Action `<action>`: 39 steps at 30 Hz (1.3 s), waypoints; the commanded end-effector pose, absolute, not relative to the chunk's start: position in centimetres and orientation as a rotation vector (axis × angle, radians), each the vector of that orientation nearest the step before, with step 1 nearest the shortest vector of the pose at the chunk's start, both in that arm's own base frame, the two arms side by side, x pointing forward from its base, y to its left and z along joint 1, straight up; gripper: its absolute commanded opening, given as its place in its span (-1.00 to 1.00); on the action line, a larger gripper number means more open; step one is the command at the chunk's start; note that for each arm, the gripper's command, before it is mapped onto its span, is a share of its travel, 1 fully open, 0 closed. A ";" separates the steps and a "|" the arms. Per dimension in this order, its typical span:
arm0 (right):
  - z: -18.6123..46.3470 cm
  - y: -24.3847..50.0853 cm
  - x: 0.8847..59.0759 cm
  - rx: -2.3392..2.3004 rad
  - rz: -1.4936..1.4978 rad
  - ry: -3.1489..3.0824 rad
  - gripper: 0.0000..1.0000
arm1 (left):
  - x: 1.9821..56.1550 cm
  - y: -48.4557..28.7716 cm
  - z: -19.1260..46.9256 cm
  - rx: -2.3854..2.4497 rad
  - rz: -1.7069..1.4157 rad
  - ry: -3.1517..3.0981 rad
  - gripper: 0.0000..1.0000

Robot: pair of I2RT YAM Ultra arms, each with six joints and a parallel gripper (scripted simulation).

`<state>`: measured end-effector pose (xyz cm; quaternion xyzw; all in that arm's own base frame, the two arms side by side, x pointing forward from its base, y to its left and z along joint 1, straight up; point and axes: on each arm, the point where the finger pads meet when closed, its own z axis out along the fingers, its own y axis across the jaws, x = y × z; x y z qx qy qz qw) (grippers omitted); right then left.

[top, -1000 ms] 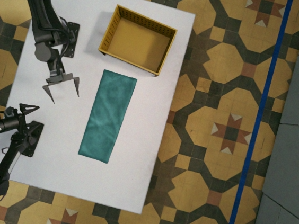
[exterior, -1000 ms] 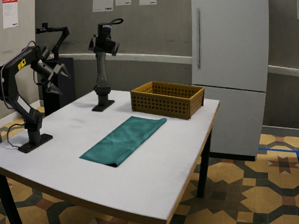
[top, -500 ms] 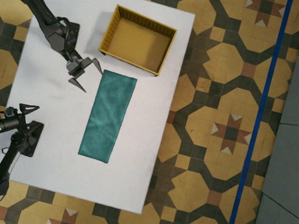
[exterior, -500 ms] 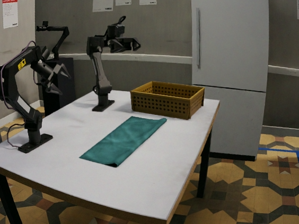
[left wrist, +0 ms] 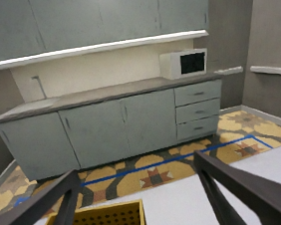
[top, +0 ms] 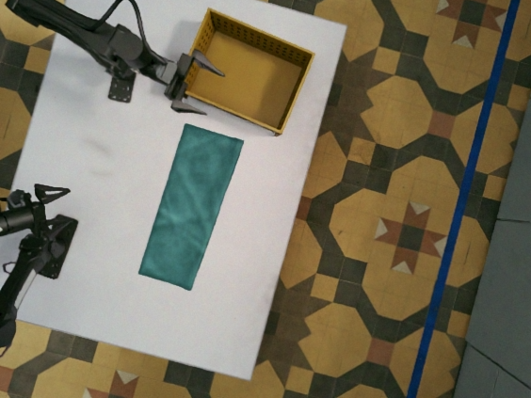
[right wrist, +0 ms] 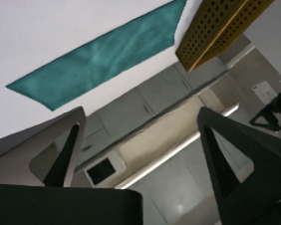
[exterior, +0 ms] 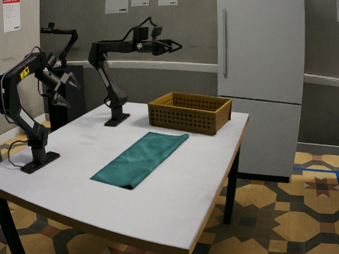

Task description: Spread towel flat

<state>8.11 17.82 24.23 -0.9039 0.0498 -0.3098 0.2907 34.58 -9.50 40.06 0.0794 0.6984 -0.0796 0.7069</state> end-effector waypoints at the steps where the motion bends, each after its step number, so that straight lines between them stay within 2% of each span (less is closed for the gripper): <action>1: 24.4 17.9 8.1 -2.405 -0.824 0.136 1.00 | 35.1 -6.1 42.0 0.131 -0.146 1.505 1.00; 3: 24.4 17.9 8.1 -2.405 -0.824 0.136 1.00 | 35.3 -2.4 42.0 -0.018 0.012 1.507 1.00; 5: 24.4 17.9 8.1 -2.405 -0.824 0.136 1.00 | 35.7 0.3 42.0 -0.005 -0.003 1.508 1.00; 9: 25.0 19.9 6.7 -2.360 -0.706 0.214 1.00 | 35.7 0.3 42.0 -0.005 -0.003 1.509 1.00; 13: 26.2 24.9 3.2 -2.263 -0.445 0.410 1.00 | 35.7 0.1 41.8 0.000 -0.008 1.514 1.00; 17: 25.4 24.1 3.9 -2.181 -0.300 0.539 1.00 | 35.7 0.1 41.8 0.000 -0.007 1.514 1.00; 24: 27.9 28.0 0.7 -2.043 0.007 0.710 1.00 | 35.8 0.1 40.8 0.000 0.000 1.539 1.00; 26: 27.9 28.0 0.7 -2.043 0.007 0.710 1.00 | 35.8 0.1 40.8 0.000 0.000 1.539 1.00; 30: 29.1 29.5 -0.5 -1.916 0.241 0.825 1.00 | 35.8 0.1 40.8 0.000 0.000 1.539 1.00; 32: 30.2 31.9 -2.6 -1.891 0.343 0.868 1.00 | 35.8 0.1 40.8 0.000 0.000 1.539 1.00; 39: 34.4 33.1 -4.8 -1.739 0.648 0.957 1.00 | 35.8 0.1 40.8 0.000 0.000 1.539 1.00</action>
